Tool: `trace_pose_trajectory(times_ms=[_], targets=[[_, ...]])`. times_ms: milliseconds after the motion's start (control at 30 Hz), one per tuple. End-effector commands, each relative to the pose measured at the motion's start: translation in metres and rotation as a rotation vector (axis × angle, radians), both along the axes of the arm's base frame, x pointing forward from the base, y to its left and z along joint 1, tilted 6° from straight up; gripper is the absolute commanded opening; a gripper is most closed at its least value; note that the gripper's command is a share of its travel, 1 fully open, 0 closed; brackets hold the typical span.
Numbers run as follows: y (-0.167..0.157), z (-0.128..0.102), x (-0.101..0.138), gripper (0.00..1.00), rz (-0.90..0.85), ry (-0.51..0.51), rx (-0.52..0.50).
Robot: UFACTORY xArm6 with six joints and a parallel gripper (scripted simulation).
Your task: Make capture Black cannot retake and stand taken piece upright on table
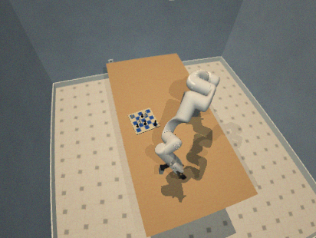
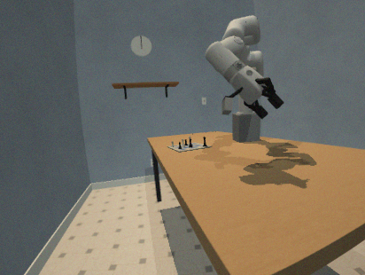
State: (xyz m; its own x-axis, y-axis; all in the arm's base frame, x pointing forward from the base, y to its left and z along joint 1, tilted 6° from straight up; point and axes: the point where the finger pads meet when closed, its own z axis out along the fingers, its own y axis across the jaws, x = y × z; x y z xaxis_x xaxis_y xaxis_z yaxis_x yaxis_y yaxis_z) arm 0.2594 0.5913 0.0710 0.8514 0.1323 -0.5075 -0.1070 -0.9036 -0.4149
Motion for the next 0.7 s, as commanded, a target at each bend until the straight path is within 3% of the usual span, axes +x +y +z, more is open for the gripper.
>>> trace_pose_trajectory(times_ms=[0,667], targets=[[0.0011,0.0025,0.0009,1.0,0.0,-0.003,0.004],[-0.0001,0.0019,0.0016,1.0,-0.005,-0.008,-0.002]])
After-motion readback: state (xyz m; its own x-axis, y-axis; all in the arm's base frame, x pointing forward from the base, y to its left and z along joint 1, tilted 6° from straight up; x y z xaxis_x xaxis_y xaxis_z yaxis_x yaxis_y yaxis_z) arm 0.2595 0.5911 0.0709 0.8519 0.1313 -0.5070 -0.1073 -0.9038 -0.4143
